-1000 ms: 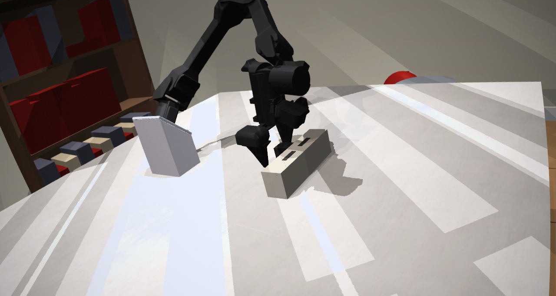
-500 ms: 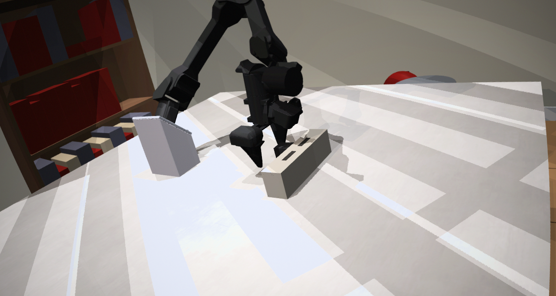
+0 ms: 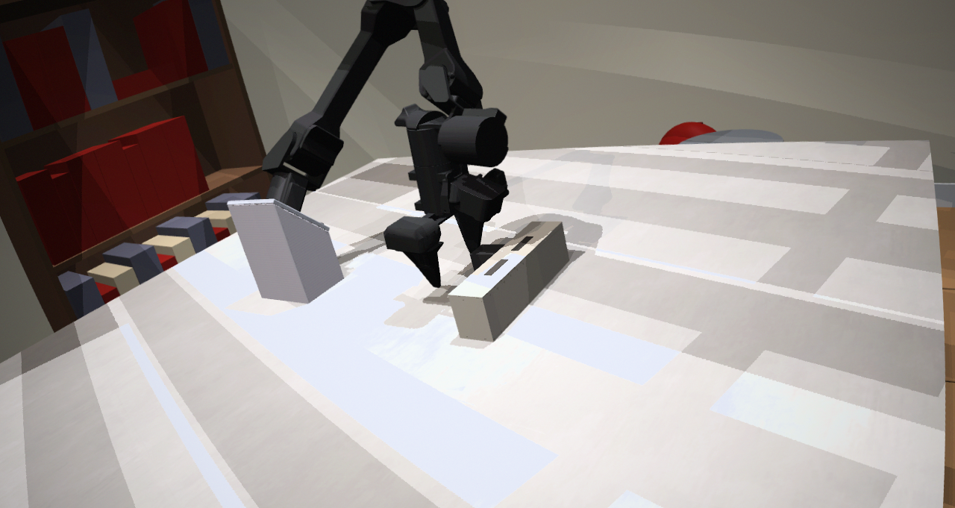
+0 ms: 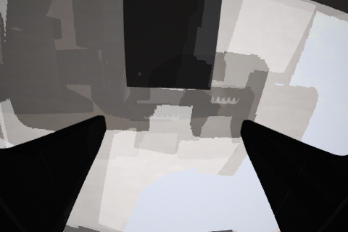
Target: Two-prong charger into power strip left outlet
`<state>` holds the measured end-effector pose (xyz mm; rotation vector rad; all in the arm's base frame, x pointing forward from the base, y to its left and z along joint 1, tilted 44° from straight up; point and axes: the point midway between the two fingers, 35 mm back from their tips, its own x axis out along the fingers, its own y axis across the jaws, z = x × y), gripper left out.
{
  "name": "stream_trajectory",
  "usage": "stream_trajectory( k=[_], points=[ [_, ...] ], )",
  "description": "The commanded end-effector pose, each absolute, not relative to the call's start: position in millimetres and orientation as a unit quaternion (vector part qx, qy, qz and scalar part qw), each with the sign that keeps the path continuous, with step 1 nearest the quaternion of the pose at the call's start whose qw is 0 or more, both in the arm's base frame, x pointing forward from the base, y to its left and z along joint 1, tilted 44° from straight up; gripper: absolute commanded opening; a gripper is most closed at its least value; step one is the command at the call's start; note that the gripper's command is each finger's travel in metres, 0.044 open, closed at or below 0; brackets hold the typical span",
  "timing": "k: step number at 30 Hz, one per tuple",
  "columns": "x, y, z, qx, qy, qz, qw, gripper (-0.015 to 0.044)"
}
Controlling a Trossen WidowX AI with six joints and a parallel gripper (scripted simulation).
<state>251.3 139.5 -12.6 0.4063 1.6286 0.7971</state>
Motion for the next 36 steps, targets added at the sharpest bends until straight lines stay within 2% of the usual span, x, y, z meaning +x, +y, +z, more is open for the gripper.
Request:
stream_trajectory(
  k=[1, 6, 16, 36],
  points=[
    [247, 139, -10, 0.173, 0.696, 0.348, 0.603, 0.044],
    [250, 136, -10, 0.182, 0.69, 0.339, 0.613, 0.044],
    [276, 91, 46, 0.271, 0.491, 0.278, 0.78, 0.044],
    [277, 91, 47, 0.272, 0.487, 0.277, 0.782, 0.044]
  ],
)
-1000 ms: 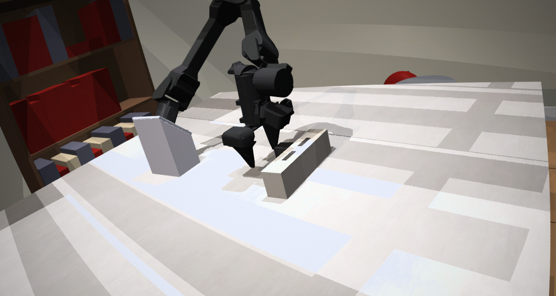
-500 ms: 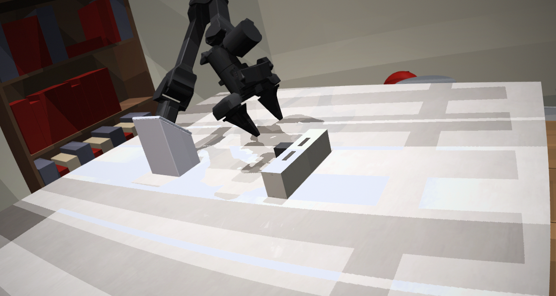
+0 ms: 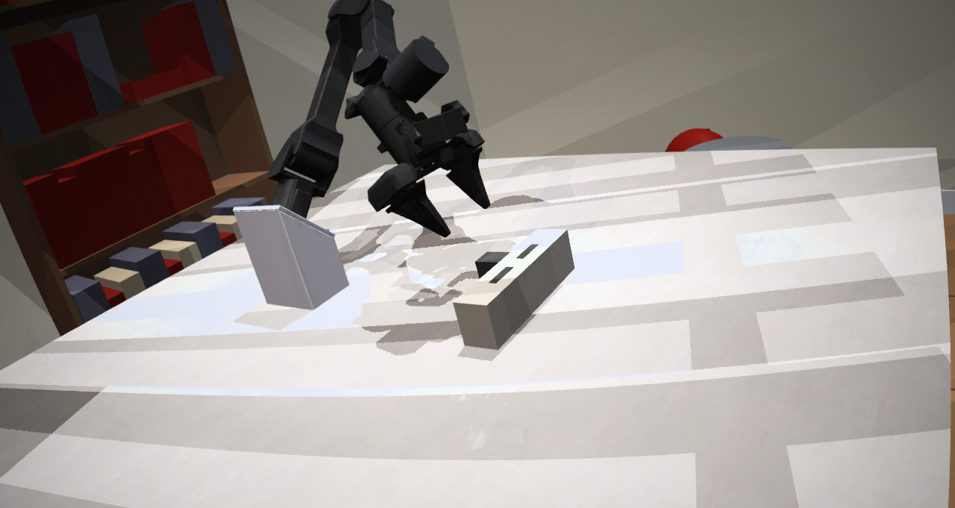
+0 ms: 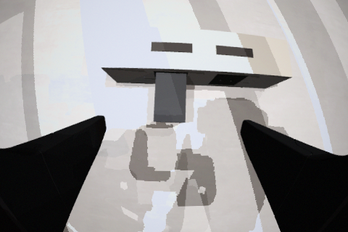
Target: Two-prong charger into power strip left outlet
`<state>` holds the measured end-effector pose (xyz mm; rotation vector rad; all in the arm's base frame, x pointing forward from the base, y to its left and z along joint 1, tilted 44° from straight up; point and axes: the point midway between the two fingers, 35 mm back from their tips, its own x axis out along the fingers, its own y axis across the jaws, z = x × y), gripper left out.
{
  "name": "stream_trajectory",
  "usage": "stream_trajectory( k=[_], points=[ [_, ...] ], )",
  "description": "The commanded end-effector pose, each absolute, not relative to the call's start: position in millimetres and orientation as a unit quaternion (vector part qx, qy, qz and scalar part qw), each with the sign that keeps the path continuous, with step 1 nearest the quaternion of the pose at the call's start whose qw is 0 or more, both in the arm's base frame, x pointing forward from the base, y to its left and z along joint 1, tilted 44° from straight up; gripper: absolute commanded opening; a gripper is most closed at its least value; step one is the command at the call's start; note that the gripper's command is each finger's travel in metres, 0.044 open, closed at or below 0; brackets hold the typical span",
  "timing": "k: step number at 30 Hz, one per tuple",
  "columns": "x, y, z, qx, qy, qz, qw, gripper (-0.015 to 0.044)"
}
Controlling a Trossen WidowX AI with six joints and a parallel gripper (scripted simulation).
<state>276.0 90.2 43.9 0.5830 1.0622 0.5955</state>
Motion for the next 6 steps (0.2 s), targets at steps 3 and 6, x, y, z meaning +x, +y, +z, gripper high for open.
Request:
stream_trajectory(
  k=[3, 6],
  points=[
    [276.6, 90.5, 47.0, 0.272, 0.487, 0.277, 0.782, 0.044],
    [276.6, 90.5, 47.0, 0.272, 0.487, 0.277, 0.782, 0.044]
  ],
)
